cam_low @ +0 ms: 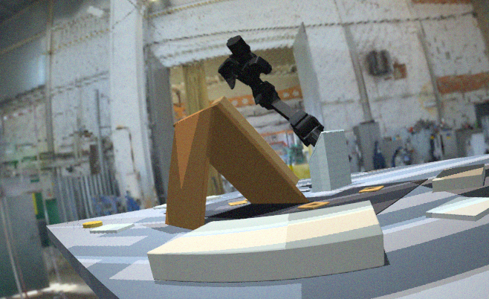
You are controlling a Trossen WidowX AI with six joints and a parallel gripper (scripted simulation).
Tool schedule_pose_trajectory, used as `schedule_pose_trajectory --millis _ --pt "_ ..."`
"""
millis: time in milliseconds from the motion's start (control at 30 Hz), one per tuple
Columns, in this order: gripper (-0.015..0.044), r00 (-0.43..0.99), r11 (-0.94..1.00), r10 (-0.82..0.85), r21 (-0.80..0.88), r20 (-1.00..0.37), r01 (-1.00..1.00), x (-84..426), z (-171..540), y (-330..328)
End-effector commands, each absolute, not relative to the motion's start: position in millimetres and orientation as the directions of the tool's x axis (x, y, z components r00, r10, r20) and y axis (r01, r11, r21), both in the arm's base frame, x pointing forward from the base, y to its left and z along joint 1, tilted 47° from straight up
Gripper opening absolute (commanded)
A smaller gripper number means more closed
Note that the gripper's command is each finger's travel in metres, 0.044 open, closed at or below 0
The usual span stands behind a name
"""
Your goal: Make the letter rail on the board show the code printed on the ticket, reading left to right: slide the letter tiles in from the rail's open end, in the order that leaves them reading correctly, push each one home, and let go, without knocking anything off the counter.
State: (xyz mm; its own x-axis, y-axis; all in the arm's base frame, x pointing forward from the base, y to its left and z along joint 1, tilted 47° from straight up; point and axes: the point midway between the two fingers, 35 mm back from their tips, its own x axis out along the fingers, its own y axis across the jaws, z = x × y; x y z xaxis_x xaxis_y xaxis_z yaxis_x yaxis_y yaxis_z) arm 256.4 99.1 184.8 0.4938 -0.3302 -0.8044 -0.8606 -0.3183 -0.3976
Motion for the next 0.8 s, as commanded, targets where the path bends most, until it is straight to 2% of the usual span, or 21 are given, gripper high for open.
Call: schedule_pose_trajectory --millis 0,300,367,433,600,767 --pt "0.0440 0.487 -0.347 -0.328 -0.376 -0.810 -0.859 252.3 181.9 98.1" --pt "0.0440 0.487 -0.347 -0.328 -0.376 -0.810 -0.859 252.3 181.9 98.1" --pt "0.0387 0.481 -0.312 -0.344 -0.386 -0.806 -0.869 255.4 180.2 89.4" --pt "0.0340 0.463 -0.213 -0.388 -0.412 -0.797 -0.886 262.4 175.5 64.5" --pt "0.0340 0.391 0.058 -0.505 -0.482 -0.770 -0.874 268.4 162.6 -5.9" --pt "0.0340 0.284 0.304 -0.609 -0.549 -0.741 -0.779 252.1 148.7 -75.3"
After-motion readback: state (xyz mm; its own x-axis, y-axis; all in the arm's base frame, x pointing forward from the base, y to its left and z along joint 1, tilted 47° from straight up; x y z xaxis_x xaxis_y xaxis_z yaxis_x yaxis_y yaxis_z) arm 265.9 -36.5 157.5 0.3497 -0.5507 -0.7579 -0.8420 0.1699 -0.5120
